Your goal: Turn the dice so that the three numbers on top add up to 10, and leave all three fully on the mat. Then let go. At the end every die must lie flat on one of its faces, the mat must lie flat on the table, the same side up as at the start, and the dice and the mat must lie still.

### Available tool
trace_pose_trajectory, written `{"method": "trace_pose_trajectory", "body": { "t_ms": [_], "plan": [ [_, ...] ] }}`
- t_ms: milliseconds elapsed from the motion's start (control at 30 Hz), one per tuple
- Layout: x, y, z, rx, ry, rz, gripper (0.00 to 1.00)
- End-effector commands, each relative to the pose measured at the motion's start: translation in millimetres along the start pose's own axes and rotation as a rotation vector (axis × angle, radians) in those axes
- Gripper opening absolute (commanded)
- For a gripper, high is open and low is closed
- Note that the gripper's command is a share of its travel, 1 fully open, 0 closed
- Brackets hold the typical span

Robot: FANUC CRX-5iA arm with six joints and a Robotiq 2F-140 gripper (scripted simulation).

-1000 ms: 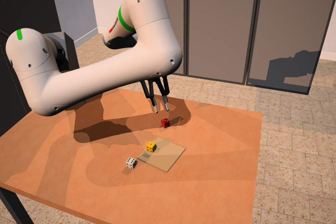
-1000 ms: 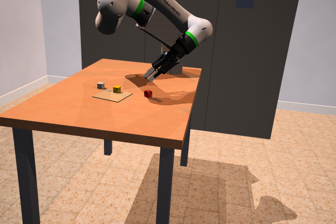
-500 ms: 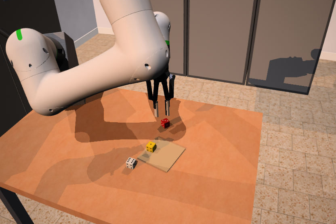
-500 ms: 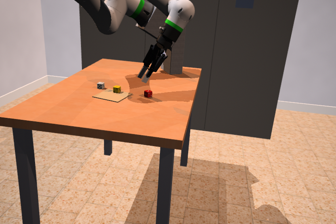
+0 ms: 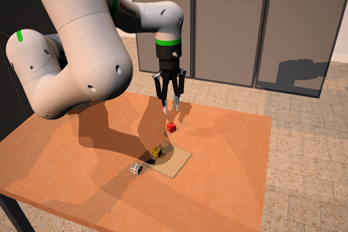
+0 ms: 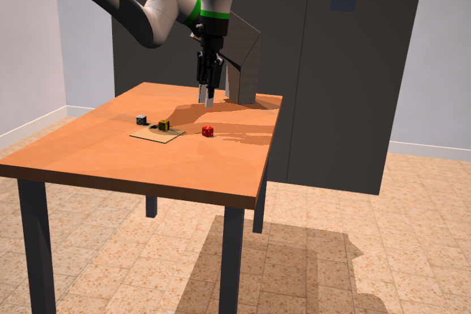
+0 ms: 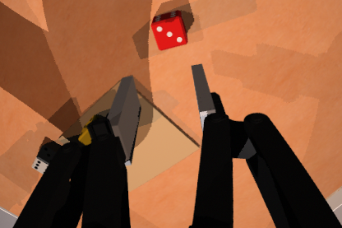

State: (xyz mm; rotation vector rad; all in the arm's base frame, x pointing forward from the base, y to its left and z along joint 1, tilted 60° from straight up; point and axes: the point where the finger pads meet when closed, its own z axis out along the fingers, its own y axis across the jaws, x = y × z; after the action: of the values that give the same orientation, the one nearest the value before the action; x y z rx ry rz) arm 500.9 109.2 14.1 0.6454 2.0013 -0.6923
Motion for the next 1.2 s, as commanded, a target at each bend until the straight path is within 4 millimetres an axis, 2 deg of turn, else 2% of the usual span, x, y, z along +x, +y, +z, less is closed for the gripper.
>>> {"method": "trace_pose_trajectory", "body": {
  "t_ms": [0,33,567,767,833,933,1167],
  "plan": [
    [0.7,2.6,-6.8,-0.033,0.063,-0.011,0.28],
    [0.7,2.6,-6.8,-0.033,0.063,-0.011,1.0],
    [0.8,2.7,-6.5,-0.032,0.064,0.022,1.0],
    [1.4,2.8,-4.8,-0.026,0.067,0.209,1.0],
    [1.4,2.8,-4.8,-0.026,0.067,0.209,1.0],
    [1.9,2.9,-3.3,-0.02,0.069,0.376,1.0],
    [2.7,3.1,-1.2,-0.013,0.071,0.596,1.0]
  ]
}}
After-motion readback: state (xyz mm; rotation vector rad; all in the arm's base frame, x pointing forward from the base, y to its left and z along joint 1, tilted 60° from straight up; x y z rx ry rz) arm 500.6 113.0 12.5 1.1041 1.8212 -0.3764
